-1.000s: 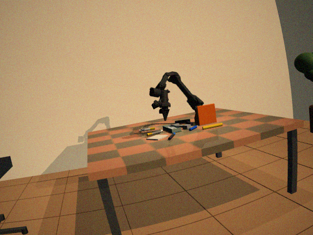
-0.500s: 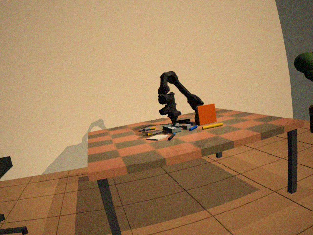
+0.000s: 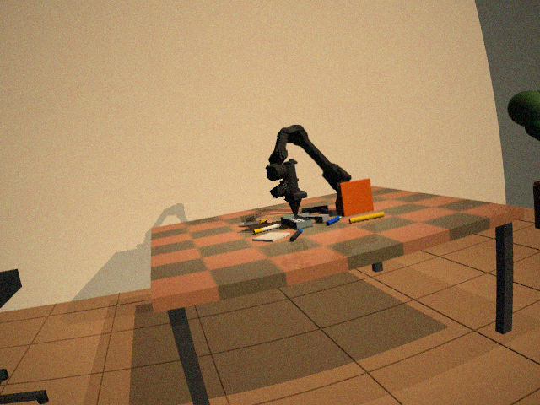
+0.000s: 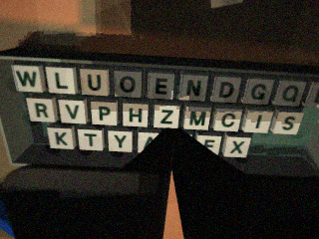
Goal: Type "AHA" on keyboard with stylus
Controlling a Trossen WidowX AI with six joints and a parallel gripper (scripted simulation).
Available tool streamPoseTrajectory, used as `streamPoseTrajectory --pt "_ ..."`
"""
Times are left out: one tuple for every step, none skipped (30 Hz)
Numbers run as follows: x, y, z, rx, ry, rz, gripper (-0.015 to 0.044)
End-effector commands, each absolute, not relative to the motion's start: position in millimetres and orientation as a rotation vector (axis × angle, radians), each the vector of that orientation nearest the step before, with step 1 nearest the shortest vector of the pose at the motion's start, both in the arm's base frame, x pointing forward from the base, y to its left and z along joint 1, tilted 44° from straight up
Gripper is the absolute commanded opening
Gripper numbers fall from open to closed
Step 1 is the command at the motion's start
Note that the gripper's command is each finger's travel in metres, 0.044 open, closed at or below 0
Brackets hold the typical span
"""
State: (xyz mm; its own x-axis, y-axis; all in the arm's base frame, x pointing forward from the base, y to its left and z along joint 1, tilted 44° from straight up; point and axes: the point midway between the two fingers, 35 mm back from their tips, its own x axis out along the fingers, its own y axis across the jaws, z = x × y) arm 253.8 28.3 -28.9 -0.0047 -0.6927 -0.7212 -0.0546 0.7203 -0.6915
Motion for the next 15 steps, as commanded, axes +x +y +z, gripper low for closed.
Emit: streamPoseTrajectory --pt "254.0 27.3 -26.1 -0.647 1.506 -0.557 0.0" --pt "254.0 27.3 -26.1 -0.647 1.506 -0.557 0.0" --pt "254.4 25.9 -24.6 -0.647 1.506 -0.556 0.0" --pt "255.4 21.6 -20.2 -0.646 1.506 -0.555 0.0" --pt "256.8 14.4 -13.0 -0.646 1.506 -0.555 0.0" --pt "258.0 4.5 -3.4 -0.646 1.506 -0.555 0.0" --pt "258.5 -5.5 6.1 -0.647 1.506 -0.556 0.0" --pt "258.4 -13.2 13.1 -0.648 1.506 -0.557 0.0" --pt "258.1 -17.8 17.3 -0.649 1.506 -0.558 0.0" --pt "258.0 -19.3 18.7 -0.649 1.506 -0.559 0.0" --pt "258.0 -19.3 18.7 -0.649 1.506 -0.559 0.0" --pt "258.0 -19.3 18.7 -0.649 1.506 -0.559 0.0" --pt "258.0 -19.3 18.7 -0.649 1.506 -0.559 0.0" --pt "258.0 -19.3 18.7 -0.649 1.506 -0.559 0.0" --pt "258.0 -19.3 18.7 -0.649 1.506 -0.559 0.0"
